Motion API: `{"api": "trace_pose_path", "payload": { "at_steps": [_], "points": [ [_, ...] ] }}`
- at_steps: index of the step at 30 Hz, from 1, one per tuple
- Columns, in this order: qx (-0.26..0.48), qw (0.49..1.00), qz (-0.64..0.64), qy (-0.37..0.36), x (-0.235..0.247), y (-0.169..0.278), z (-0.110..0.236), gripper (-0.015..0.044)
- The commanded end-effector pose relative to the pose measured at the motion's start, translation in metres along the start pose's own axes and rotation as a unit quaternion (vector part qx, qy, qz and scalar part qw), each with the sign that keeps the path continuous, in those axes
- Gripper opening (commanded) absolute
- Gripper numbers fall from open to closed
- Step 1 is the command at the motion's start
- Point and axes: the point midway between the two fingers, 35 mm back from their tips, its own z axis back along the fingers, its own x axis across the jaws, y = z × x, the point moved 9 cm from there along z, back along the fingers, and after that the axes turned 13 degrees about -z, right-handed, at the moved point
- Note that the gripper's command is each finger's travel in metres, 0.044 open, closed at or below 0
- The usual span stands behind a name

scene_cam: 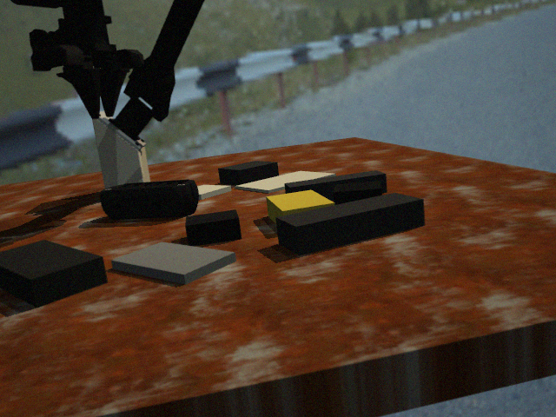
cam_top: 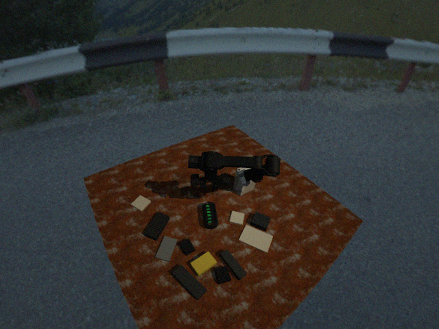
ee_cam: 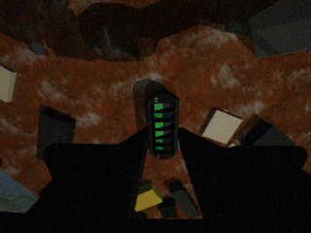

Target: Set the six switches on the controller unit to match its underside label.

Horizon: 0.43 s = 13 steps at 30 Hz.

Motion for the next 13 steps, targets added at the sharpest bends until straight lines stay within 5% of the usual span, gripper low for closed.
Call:
{"api": "trace_pose_path", "payload": {
  "at_steps": [1, 3, 13],
  "points": [
    [-0.003, 1.0, 0.004, 0.003, -0.0013, 0.0014, 0.0029, 0.0046],
    [-0.003, 1.0, 0.004, 0.003, -0.0013, 0.0014, 0.0029, 0.0],
    [-0.003, 1.0, 0.004, 0.003, -0.0013, 0.0014, 0.0029, 0.0]
  ]
}}
